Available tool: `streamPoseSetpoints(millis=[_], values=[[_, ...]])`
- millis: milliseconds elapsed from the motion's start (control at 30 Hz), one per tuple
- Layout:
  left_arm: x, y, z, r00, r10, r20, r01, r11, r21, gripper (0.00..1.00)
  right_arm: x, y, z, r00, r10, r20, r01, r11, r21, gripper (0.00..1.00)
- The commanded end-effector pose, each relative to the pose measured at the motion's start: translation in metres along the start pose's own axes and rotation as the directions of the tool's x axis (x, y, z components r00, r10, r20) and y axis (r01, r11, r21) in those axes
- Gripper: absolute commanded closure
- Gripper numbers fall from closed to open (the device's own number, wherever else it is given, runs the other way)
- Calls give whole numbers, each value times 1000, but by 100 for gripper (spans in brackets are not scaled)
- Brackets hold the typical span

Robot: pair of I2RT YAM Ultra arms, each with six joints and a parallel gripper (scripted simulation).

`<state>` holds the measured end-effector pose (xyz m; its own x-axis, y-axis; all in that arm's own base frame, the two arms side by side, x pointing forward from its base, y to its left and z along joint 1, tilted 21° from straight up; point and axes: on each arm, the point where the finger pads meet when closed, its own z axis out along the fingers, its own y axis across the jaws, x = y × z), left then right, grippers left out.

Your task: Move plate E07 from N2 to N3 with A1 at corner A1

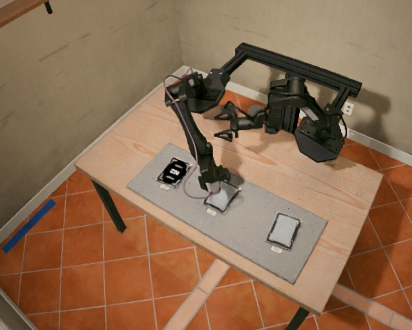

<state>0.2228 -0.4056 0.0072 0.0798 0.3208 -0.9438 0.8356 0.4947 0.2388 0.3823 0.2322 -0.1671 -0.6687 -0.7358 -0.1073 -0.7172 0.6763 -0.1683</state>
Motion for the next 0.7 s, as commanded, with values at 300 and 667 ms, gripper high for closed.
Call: streamPoseSetpoints(millis=[300,667], values=[[-3,-2,4,1000,3,13,-3,1000,4,0,-2,-4,-10,877,-443,188,456,889,-33,0],[-3,-2,4,1000,3,13,-3,1000,4,0,10,-5,-20,636,-714,295,735,676,53,0]])
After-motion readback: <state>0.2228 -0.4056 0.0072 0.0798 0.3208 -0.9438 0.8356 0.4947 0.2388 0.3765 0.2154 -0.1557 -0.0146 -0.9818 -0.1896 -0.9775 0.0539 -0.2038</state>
